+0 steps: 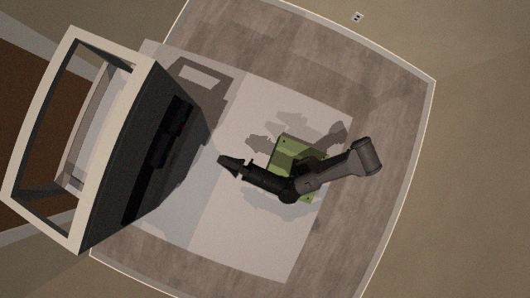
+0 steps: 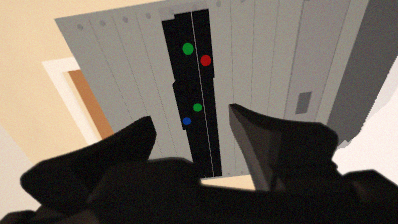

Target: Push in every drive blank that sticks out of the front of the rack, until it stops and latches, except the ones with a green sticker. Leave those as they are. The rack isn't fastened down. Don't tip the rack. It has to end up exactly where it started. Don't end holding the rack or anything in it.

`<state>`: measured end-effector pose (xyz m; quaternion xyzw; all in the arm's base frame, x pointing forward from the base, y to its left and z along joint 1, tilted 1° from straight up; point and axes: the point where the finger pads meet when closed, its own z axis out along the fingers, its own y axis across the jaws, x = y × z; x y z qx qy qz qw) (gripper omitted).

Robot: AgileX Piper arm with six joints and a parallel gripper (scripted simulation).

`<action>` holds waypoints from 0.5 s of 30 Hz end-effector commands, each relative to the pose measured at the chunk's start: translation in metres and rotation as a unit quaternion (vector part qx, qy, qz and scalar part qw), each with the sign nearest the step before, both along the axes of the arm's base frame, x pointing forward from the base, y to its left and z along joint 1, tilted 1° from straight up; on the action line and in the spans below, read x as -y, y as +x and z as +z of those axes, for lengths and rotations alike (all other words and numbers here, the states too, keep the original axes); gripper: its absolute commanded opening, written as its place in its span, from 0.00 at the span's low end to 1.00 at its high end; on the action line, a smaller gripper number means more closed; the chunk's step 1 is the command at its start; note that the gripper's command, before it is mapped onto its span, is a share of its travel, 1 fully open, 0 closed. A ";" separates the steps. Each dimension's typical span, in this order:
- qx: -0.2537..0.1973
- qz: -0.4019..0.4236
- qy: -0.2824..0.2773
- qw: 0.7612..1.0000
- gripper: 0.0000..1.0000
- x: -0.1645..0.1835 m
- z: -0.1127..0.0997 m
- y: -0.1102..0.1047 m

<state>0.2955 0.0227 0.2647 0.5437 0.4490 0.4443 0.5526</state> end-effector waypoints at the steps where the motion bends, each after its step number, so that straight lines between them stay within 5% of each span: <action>1: 0.001 -0.001 0.002 1.000 1.00 0.000 0.001 0.001; 7: 0.001 -0.001 0.003 1.000 1.00 -0.006 0.003 0.011; 15: 0.001 -0.001 0.003 1.000 1.00 -0.040 0.017 0.069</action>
